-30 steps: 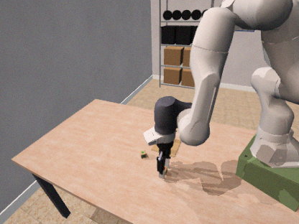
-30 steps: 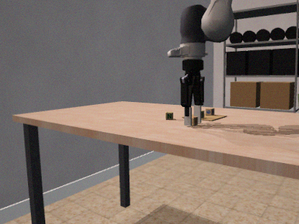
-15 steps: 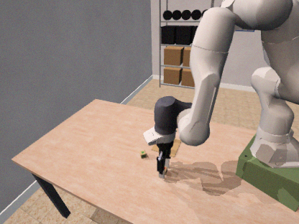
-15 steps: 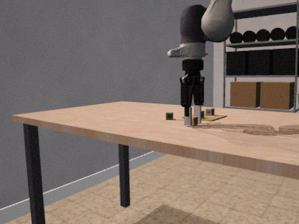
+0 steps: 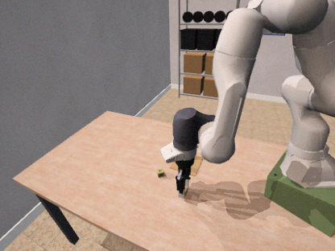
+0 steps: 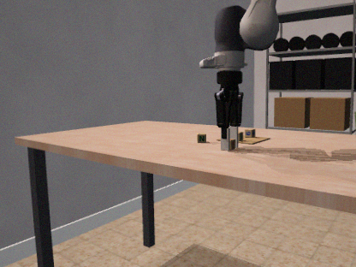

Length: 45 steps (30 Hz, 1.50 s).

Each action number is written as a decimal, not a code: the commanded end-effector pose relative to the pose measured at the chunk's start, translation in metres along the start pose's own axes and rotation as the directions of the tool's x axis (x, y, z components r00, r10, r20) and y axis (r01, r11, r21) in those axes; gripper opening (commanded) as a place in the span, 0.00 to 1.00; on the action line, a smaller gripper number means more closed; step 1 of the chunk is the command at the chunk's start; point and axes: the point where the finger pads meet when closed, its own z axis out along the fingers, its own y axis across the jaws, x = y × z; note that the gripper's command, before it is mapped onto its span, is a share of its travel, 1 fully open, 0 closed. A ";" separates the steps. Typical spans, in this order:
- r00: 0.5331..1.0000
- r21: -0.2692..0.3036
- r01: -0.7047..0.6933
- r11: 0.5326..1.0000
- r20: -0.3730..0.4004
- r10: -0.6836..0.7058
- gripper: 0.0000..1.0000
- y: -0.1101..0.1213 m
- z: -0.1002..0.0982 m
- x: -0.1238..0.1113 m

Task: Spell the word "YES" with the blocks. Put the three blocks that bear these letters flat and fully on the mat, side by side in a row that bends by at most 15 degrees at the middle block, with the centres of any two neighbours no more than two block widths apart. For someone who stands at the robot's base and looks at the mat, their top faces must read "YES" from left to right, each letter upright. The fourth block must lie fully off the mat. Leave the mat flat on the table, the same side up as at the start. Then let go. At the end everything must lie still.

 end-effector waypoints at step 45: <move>1.000 0.001 0.005 1.000 -0.002 -0.005 0.16 -0.001 -0.003 0.001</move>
